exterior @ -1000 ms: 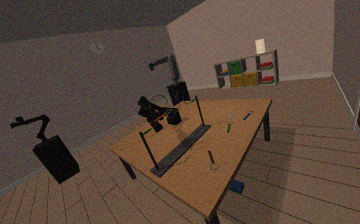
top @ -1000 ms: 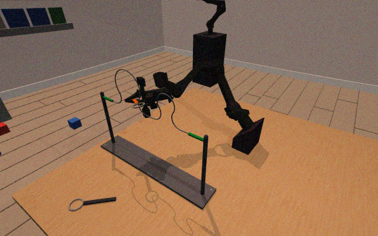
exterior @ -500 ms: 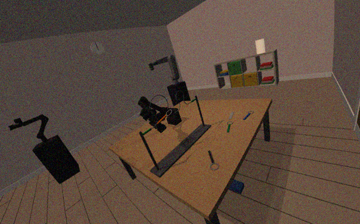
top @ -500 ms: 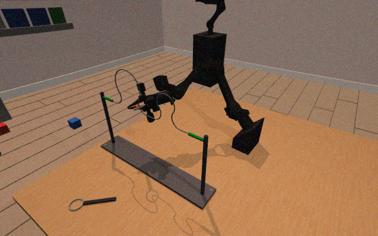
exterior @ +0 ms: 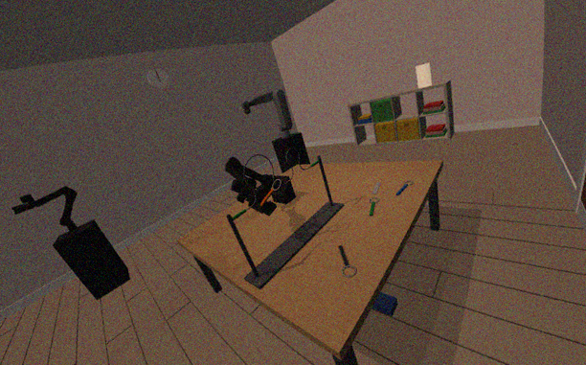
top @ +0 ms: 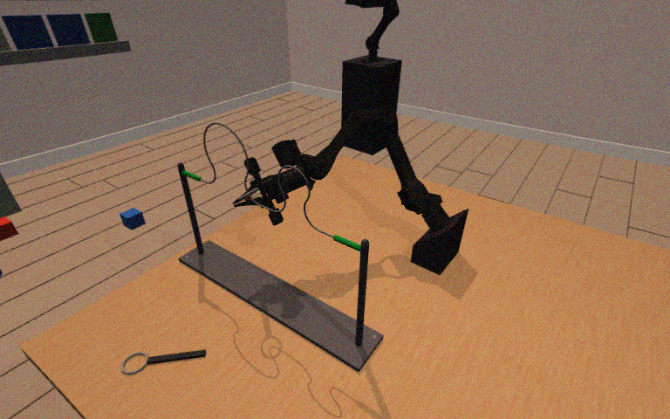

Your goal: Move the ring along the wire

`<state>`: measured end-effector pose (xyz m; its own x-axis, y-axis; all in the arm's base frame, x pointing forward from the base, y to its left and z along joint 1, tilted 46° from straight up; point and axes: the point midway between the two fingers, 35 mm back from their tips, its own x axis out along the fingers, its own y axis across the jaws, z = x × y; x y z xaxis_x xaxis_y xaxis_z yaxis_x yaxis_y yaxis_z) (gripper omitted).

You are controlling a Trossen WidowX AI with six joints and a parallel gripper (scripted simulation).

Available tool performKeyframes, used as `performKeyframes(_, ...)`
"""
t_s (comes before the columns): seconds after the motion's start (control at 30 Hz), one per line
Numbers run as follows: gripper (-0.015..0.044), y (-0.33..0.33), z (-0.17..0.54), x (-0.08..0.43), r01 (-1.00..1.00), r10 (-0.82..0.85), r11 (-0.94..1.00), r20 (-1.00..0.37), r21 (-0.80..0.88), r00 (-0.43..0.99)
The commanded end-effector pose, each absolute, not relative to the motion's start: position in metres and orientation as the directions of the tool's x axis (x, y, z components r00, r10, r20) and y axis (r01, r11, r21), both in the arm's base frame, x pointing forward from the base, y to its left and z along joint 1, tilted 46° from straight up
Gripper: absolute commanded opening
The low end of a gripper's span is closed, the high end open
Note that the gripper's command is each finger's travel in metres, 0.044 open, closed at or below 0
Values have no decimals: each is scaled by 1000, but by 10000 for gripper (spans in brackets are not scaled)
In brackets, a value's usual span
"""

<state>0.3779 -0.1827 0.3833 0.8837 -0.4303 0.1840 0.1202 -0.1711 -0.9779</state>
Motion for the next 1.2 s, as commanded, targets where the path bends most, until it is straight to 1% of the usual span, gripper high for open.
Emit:
performKeyframes(0.0,-150,-184,366,378,108,-448,-87,136,-990,884)
performKeyframes(0.57,-150,-181,327,377,96,-468,169,6,-981,884)
performKeyframes(1.17,-150,-166,288,377,85,-453,420,-127,-904,882)
